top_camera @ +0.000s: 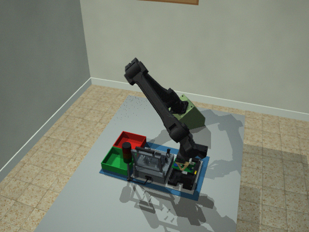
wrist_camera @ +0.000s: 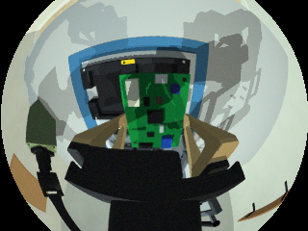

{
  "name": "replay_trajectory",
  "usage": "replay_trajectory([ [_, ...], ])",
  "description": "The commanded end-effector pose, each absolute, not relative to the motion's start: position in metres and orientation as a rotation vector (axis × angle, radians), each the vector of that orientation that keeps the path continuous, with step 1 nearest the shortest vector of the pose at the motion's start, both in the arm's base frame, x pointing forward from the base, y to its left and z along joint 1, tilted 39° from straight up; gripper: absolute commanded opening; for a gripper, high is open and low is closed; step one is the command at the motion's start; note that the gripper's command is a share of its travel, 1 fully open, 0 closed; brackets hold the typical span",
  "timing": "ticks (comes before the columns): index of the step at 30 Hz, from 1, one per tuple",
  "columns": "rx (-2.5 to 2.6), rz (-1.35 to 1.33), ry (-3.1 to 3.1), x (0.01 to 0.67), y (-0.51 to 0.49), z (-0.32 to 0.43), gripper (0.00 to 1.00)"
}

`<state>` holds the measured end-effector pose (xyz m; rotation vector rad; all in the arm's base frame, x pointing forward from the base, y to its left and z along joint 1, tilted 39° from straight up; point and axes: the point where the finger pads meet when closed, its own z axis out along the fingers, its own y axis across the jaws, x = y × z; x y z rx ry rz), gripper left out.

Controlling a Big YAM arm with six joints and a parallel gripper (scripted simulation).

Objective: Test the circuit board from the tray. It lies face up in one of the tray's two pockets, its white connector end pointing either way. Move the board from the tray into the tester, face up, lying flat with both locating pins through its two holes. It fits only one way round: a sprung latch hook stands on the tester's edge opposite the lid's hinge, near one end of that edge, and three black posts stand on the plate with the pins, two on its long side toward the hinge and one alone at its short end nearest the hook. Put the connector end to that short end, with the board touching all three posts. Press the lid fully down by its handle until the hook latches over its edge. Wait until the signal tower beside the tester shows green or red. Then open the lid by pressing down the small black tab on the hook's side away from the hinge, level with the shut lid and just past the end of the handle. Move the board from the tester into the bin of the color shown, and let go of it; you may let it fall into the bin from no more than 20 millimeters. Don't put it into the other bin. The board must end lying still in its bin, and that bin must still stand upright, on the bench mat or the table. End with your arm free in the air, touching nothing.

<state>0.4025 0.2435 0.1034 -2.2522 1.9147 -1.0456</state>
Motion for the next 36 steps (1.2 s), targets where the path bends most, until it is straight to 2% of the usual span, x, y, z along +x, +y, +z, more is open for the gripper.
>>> replay_trajectory([
  [1, -2.232, -1.044, 1.927, 0.406, 0.244, 0.109, 0.72],
  [24, -2.224, -1.040, 1.914, 0.393, 0.191, 0.139, 0.72],
  [36, -2.245, -1.044, 1.918, 0.375, 0.128, 0.169, 0.72],
])
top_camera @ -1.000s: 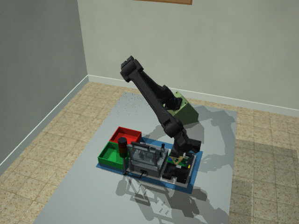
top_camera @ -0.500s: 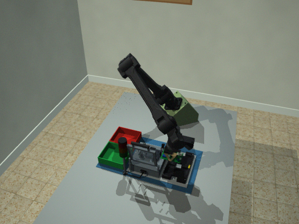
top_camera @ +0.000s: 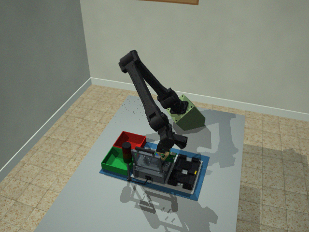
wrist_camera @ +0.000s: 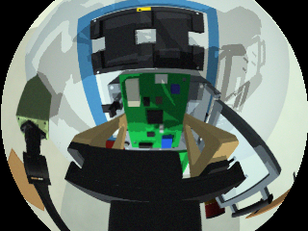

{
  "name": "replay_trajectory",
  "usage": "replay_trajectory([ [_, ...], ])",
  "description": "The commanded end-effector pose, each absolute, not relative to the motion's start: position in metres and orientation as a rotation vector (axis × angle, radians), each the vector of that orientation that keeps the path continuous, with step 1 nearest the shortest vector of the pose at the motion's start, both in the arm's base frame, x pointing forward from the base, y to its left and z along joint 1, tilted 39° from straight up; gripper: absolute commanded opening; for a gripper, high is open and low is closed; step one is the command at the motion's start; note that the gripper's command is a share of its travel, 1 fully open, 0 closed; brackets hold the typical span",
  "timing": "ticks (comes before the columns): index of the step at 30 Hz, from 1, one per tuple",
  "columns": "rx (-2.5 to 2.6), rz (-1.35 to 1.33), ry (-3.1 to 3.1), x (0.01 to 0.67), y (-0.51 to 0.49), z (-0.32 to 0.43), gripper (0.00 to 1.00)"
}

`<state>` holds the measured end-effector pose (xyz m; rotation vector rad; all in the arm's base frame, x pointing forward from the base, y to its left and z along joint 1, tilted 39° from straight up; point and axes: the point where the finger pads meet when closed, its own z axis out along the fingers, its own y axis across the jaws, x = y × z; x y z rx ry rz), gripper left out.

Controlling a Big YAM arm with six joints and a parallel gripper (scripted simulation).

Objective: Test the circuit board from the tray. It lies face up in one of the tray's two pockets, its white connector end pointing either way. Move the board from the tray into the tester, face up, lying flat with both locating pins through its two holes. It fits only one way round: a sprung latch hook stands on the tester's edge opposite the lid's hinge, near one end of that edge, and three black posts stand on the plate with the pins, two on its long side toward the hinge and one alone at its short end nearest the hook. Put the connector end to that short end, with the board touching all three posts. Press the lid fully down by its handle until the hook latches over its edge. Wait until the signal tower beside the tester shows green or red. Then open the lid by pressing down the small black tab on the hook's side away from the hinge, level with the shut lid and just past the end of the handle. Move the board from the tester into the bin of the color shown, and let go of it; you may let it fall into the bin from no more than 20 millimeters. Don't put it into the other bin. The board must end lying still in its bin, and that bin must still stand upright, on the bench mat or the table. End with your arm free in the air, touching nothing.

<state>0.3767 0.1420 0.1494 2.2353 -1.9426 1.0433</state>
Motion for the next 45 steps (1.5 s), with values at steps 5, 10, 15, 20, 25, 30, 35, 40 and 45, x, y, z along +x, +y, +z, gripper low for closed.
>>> replay_trajectory([
  [5, 2.259, 1.051, -1.930, 0.371, 0.115, 0.175, 0.72],
  [10, 2.259, 1.051, -1.929, 0.367, 0.098, 0.184, 0.72],
  [15, 2.259, 1.055, -1.932, 0.365, 0.090, 0.189, 0.72],
  [20, 2.259, 1.058, -1.933, 0.365, 0.087, 0.192, 0.72],
  [25, 2.263, 1.059, -1.930, 0.365, 0.088, 0.192, 0.72],
  [30, 2.261, 1.059, -1.933, 0.365, 0.088, 0.192, 0.72],
  [35, 2.261, 1.059, -1.933, 0.365, 0.088, 0.192, 0.72],
  [40, 2.261, 1.059, -1.933, 0.365, 0.088, 0.192, 0.72],
  [45, 2.262, 1.059, -1.930, 0.365, 0.088, 0.192, 0.72],
])
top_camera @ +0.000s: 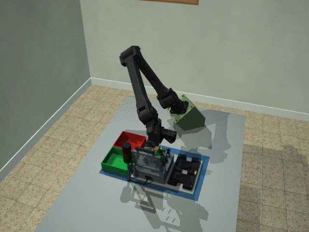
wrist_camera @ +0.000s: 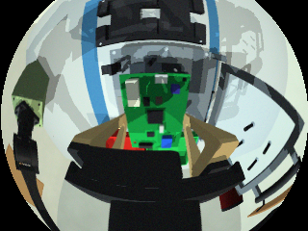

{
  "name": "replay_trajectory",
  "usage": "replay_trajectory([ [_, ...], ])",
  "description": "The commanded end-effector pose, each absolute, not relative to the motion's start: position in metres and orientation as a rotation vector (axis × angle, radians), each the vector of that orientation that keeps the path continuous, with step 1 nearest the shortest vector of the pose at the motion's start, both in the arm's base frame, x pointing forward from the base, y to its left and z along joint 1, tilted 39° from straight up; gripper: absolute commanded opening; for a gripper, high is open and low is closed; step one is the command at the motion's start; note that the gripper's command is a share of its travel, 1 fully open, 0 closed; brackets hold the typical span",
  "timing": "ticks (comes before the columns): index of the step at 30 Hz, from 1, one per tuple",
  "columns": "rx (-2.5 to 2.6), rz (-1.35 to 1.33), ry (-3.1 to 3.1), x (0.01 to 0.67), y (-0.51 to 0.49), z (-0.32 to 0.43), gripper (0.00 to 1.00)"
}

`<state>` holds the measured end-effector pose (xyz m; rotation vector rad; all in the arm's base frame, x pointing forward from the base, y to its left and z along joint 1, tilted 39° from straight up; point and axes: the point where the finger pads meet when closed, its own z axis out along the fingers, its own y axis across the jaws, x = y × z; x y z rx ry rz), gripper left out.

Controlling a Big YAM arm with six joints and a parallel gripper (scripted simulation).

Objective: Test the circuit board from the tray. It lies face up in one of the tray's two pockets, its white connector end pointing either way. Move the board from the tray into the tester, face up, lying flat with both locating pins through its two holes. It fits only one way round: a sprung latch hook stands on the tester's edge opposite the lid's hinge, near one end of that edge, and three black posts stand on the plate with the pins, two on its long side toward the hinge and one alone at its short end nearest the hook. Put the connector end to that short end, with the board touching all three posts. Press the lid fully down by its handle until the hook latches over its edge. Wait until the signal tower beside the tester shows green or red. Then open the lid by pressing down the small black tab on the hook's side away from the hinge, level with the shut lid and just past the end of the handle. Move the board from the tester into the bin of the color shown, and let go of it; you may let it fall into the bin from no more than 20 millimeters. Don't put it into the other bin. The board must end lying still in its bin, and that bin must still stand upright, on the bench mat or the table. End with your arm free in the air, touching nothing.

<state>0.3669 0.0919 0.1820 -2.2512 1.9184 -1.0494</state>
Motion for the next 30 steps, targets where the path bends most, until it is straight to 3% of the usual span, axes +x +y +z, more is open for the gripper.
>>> replay_trajectory([
  [1, -2.241, -1.049, 1.911, 0.365, 0.088, 0.192, 0.72],
  [30, -2.255, -1.045, 1.918, 0.379, 0.081, 0.165, 0.72],
])
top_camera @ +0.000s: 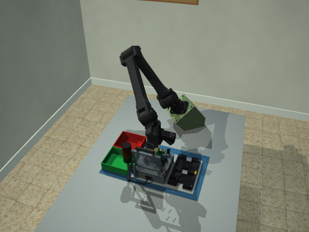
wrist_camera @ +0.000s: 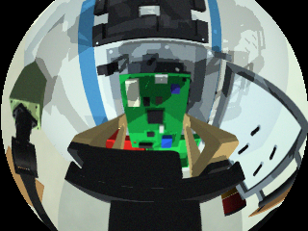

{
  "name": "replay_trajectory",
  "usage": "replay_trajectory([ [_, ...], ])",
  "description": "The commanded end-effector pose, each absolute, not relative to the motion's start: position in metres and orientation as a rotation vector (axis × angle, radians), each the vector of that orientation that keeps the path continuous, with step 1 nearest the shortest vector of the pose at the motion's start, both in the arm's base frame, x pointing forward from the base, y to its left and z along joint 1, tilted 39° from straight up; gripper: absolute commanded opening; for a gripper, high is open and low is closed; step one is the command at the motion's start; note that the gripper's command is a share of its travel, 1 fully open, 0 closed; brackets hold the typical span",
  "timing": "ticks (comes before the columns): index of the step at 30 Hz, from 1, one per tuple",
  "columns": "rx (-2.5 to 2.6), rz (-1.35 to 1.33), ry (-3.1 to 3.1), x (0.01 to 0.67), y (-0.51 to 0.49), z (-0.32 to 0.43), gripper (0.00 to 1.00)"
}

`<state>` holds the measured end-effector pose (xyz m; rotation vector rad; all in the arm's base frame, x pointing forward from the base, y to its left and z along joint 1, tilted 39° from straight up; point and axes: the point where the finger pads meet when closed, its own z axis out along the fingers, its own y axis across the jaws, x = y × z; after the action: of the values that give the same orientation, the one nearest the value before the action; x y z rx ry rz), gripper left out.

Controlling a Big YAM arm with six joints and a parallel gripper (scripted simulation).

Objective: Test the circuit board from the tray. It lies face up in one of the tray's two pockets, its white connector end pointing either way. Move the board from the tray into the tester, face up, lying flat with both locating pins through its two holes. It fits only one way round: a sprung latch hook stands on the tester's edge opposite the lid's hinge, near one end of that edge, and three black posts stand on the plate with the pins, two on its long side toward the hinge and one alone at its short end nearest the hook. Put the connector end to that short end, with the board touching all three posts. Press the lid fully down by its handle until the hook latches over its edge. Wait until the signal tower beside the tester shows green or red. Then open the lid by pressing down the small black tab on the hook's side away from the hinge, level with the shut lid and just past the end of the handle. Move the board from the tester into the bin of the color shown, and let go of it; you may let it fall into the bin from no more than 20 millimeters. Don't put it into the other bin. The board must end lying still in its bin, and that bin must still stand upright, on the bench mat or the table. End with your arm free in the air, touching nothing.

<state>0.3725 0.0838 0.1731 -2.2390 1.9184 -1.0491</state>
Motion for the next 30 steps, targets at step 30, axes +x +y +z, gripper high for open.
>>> replay_trajectory([
  [30, -2.252, -1.047, 1.920, 0.391, 0.070, 0.147, 0.72],
])
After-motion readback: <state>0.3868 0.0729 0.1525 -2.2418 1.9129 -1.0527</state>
